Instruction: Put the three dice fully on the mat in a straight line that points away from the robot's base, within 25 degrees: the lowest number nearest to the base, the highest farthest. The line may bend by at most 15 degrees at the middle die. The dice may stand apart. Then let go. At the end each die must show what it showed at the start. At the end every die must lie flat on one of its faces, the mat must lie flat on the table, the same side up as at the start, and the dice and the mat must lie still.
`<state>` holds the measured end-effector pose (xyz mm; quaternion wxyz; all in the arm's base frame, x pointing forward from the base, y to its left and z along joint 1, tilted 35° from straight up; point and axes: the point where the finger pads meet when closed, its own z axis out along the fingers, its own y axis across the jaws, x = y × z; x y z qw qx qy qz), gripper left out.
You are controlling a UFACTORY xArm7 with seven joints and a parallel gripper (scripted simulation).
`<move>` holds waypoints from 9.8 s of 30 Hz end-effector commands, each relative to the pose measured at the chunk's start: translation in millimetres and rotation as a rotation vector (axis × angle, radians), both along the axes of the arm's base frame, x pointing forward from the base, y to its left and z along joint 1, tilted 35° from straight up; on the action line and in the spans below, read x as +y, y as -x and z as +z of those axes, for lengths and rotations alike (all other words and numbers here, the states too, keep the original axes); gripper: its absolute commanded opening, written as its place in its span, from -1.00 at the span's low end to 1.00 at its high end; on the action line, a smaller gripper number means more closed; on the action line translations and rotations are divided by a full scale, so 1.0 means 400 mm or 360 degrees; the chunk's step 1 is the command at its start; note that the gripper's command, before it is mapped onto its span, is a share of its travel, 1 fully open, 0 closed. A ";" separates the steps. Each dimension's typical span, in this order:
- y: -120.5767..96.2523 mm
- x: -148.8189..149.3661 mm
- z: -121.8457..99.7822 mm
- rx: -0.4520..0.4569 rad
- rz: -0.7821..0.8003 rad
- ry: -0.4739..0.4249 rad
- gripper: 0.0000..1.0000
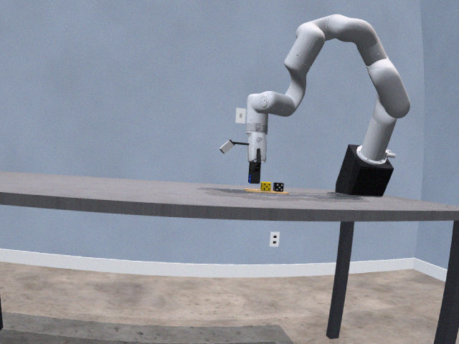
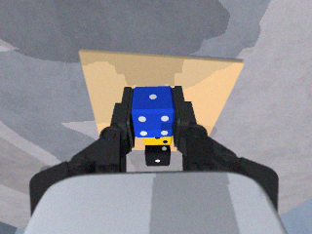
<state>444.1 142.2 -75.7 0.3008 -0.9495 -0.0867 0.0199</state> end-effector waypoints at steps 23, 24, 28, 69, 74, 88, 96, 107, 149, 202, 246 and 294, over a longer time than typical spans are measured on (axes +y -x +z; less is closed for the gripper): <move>-0.004 0.022 -0.038 -0.0008 -0.0005 0.0002 -0.47; -0.004 0.022 -0.038 -0.0008 -0.0005 0.0002 -0.47; -0.004 0.022 -0.038 -0.0008 -0.0005 0.0002 -0.47; -0.007 0.018 -0.042 -0.0008 -0.0005 0.0002 -0.47; -0.007 0.018 -0.042 -0.0008 -0.0005 0.0002 -0.47; -0.007 0.018 -0.043 -0.0008 -0.0005 0.0002 -0.47; -0.007 0.020 -0.046 -0.0008 -0.0005 0.0002 -0.47; -0.006 0.023 -0.049 -0.0008 -0.0005 0.0002 -0.47; -0.006 0.023 -0.049 -0.0008 -0.0005 0.0002 -0.30; -0.025 -0.105 0.135 -0.0008 -0.0005 0.0002 1.00; -0.041 -0.208 0.285 -0.0008 -0.0005 0.0002 1.00; -0.043 -0.222 0.305 -0.0008 -0.0005 0.0002 1.00</move>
